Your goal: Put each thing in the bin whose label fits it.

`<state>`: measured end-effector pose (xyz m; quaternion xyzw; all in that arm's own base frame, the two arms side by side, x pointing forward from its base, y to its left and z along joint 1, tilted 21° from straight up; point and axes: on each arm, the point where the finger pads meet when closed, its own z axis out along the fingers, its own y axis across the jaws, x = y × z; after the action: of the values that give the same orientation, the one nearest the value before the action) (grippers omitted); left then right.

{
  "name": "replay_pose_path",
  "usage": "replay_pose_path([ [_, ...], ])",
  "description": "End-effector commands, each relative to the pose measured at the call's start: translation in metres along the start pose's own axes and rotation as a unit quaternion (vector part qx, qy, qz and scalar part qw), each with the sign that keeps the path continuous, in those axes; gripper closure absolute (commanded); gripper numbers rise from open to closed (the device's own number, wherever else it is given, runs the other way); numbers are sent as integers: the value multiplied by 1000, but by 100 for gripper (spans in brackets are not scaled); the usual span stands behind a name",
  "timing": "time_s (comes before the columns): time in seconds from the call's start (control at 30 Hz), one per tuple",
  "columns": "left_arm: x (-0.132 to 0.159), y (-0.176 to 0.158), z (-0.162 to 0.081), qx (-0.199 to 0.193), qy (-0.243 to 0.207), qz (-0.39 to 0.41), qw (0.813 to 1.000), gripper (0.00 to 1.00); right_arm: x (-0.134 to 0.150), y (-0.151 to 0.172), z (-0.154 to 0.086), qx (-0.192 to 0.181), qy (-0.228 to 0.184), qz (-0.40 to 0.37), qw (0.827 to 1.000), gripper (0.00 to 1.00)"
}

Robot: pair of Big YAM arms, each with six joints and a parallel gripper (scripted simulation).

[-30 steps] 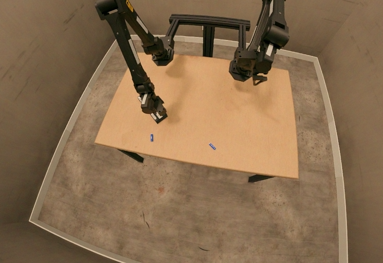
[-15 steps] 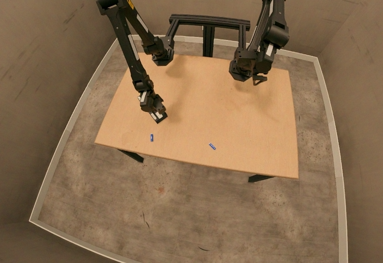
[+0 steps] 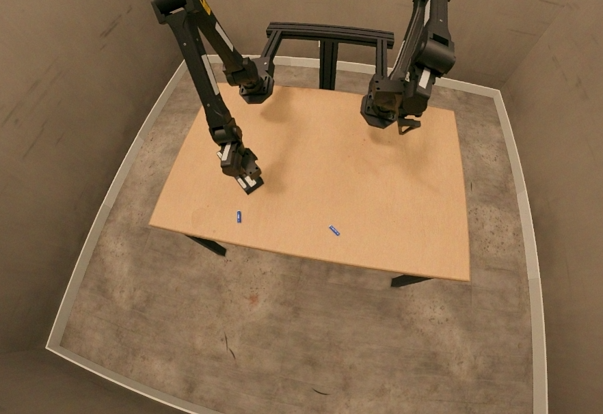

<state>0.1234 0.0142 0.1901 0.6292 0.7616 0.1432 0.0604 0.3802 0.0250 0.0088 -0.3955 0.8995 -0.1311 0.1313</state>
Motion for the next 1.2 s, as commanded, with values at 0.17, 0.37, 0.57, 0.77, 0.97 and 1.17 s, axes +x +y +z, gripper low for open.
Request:
replay_pose_path([
  [0.17,1,15,-30,-34,-11,-4,999,0,-10,0,0,3,-5,-1,1000,69],
  [0.37,1,15,-30,-34,-11,-4,999,0,-7,5,3,1,-3,-2,1000,69],
  [0.57,1,15,-30,-34,-11,-4,999,0,39,-5,-7,10,-9,38,999,70],
  [0.77,1,15,-30,-34,-11,-4,999,0,73,-6,-9,10,-8,37,999,70],
  [0.97,1,15,-30,-34,-11,-4,999,0,124,-5,-12,8,-4,36,999,70],
  [1.17,1,15,-30,-34,-11,-4,999,0,175,-4,-15,4,-1,35,999,70],
])
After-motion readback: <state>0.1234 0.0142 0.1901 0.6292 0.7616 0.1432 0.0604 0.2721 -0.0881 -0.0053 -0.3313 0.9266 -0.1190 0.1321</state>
